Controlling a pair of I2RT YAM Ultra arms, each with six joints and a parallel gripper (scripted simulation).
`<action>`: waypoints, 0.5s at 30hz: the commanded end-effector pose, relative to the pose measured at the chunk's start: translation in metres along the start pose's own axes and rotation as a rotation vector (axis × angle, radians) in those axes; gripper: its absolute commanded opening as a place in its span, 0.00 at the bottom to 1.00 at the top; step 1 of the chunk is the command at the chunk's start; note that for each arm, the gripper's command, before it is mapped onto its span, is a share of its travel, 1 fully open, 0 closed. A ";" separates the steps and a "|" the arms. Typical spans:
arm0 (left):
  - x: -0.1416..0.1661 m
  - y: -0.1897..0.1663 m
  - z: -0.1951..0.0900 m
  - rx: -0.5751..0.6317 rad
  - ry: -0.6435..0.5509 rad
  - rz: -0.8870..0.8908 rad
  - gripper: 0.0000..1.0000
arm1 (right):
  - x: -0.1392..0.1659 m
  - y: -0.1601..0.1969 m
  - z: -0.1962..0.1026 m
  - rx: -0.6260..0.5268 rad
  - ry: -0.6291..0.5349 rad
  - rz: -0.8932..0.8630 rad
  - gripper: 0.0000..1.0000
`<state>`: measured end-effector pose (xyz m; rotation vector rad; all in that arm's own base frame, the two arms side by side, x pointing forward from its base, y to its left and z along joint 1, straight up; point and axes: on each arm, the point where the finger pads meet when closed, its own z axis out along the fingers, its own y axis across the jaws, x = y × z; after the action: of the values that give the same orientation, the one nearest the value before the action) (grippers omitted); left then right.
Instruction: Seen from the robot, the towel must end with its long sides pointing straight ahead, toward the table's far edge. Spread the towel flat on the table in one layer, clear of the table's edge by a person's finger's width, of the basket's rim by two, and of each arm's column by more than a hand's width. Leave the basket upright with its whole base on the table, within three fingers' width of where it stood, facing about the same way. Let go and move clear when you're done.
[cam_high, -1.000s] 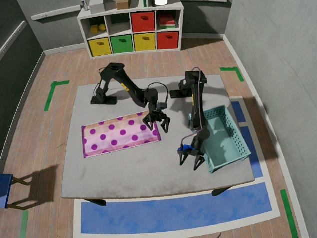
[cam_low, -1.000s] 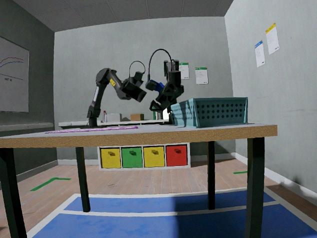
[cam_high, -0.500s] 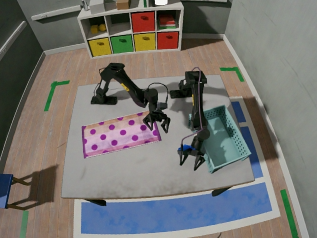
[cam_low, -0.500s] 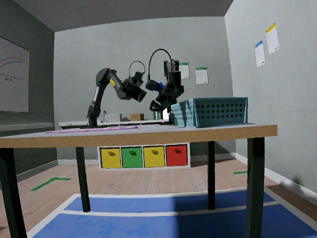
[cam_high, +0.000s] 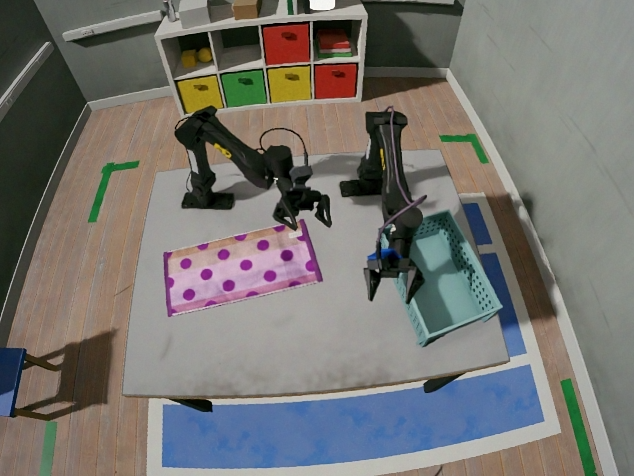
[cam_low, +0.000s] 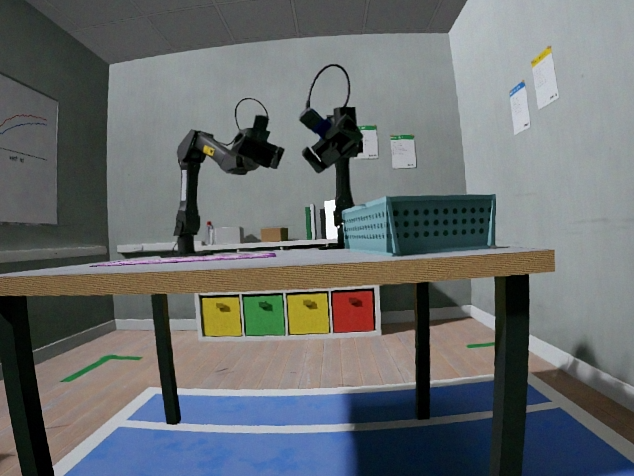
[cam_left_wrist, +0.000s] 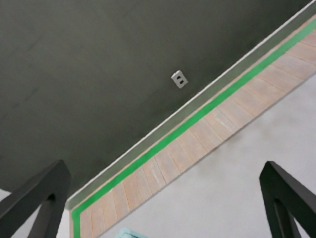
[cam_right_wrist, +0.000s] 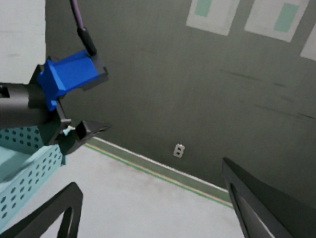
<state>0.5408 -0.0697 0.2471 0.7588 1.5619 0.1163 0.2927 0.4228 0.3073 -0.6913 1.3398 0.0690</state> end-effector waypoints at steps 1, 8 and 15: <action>-0.018 0.009 -0.034 -0.100 0.049 -0.186 1.00 | -0.023 -0.003 -0.024 -0.212 -0.032 0.129 1.00; -0.061 0.034 -0.098 -0.202 0.020 -0.307 1.00 | -0.063 -0.021 -0.075 -0.358 -0.069 0.240 1.00; -0.096 0.049 -0.179 -0.357 -0.057 -0.506 1.00 | -0.085 -0.040 -0.140 -0.581 -0.094 0.401 1.00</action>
<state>0.4223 -0.0306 0.3850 0.2825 1.5030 0.0542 0.1998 0.3609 0.4051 -0.7455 1.2886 0.6216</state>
